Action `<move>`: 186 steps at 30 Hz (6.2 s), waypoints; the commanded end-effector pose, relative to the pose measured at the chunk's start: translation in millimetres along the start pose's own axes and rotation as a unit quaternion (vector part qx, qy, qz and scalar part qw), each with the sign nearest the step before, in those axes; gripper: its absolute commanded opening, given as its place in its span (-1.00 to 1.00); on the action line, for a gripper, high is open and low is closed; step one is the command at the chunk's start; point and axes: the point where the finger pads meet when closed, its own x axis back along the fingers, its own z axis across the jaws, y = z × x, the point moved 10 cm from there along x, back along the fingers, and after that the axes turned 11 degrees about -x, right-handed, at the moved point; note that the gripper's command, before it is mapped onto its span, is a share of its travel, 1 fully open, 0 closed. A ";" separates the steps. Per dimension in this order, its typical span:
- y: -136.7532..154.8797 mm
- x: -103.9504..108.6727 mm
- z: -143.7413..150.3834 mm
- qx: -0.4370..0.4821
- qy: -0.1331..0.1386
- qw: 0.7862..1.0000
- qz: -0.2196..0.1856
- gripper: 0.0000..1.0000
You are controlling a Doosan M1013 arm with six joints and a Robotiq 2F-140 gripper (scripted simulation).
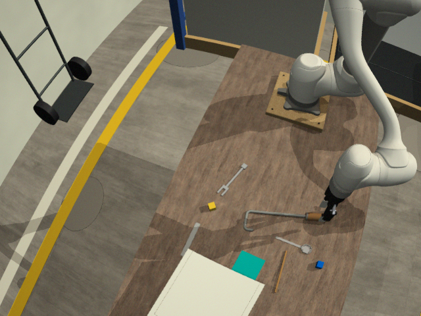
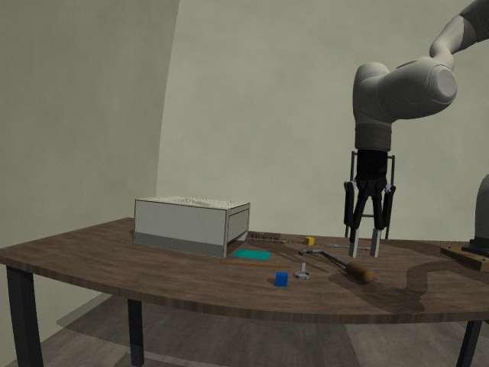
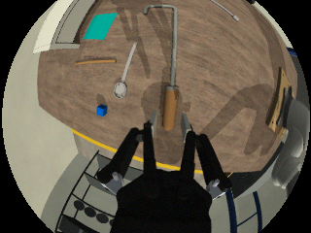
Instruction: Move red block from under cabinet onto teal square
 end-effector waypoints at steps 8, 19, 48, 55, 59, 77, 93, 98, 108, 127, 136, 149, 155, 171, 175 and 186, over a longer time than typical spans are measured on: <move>-2.5 -3.8 -0.4 -0.001 0.001 1.000 0.001 -0.31; -2.5 -3.8 -0.4 -0.001 0.001 1.000 0.001 -0.31; -5.4 -3.8 -0.5 -0.001 0.001 1.000 0.001 -0.31; -5.4 -3.8 -0.5 -0.001 0.001 1.000 0.001 -0.31; -5.4 -3.8 -0.5 -0.001 0.001 1.000 0.001 -0.31; -5.4 -3.9 -0.5 -0.001 0.001 1.000 0.001 -0.31; -5.4 -11.8 -0.5 -0.001 0.001 1.000 0.001 -0.31; -5.4 -18.5 -0.5 -0.001 0.001 1.000 0.001 -0.31; -5.5 -31.4 -0.4 -0.001 0.001 1.000 0.001 -0.31; -5.5 -53.8 -0.4 -0.001 0.001 1.000 0.001 -0.31; -5.5 -57.2 -0.4 -0.001 0.001 1.000 0.001 -0.31; -5.5 -57.4 -0.4 -0.001 0.001 1.000 0.001 -0.31; -5.5 -57.4 -0.4 -0.001 0.001 1.000 0.001 -0.31; -5.5 -57.4 -0.4 -0.001 0.001 1.000 0.001 -0.31; -5.5 -57.4 -0.4 -0.001 0.001 1.000 0.001 -0.31; -5.5 -57.4 -0.4 -0.001 0.001 1.000 0.001 -1.00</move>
